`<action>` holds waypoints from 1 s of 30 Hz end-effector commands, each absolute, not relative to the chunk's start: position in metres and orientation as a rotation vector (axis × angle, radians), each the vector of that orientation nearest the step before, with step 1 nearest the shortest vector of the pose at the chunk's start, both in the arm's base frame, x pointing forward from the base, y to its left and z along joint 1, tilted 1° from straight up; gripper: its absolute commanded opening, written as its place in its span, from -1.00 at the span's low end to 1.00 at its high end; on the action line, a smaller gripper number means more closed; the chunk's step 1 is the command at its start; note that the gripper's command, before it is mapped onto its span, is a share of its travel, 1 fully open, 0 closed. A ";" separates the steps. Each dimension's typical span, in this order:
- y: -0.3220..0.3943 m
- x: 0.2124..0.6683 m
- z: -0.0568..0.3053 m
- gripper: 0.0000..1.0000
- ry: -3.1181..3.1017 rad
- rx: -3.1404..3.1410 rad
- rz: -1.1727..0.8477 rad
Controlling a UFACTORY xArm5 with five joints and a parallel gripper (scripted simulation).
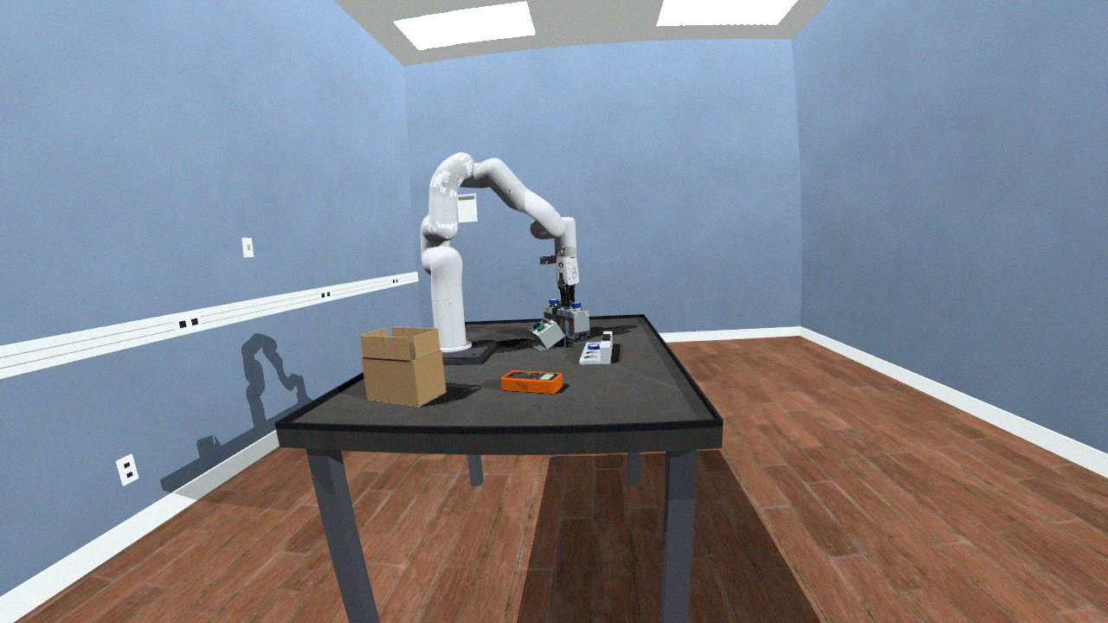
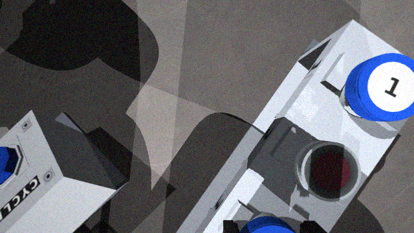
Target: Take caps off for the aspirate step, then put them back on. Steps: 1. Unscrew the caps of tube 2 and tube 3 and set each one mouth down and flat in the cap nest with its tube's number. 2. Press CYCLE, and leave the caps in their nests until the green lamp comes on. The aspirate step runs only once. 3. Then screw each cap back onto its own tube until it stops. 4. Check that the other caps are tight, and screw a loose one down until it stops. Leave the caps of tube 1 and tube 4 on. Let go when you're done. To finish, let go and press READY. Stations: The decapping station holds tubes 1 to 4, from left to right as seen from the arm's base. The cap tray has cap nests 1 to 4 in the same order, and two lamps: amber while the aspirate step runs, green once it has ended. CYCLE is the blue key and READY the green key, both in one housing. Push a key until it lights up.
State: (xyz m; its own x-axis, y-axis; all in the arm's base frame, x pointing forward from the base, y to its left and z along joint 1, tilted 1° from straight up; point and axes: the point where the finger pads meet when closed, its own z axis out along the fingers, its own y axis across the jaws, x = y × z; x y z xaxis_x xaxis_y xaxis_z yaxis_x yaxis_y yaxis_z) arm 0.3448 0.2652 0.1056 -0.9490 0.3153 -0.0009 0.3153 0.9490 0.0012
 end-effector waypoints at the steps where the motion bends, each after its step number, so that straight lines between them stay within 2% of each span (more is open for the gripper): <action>1: 0.266 0.346 0.107 -1.00 3.119 0.234 -0.008; 8: 0.266 0.346 0.107 -1.00 3.119 0.234 -0.008; 9: 0.266 0.346 0.107 -0.08 3.119 0.234 -0.008; 19: 0.266 0.346 0.107 -0.08 3.119 0.234 -0.008; 30: 0.266 0.346 0.107 -0.08 2.942 1.062 -0.001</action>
State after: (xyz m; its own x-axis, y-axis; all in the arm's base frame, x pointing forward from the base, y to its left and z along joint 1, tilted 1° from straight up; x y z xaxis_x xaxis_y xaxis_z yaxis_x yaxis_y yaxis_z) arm 0.3447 0.2652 0.1056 -0.8955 0.4452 -0.0020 0.4451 0.8955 0.0040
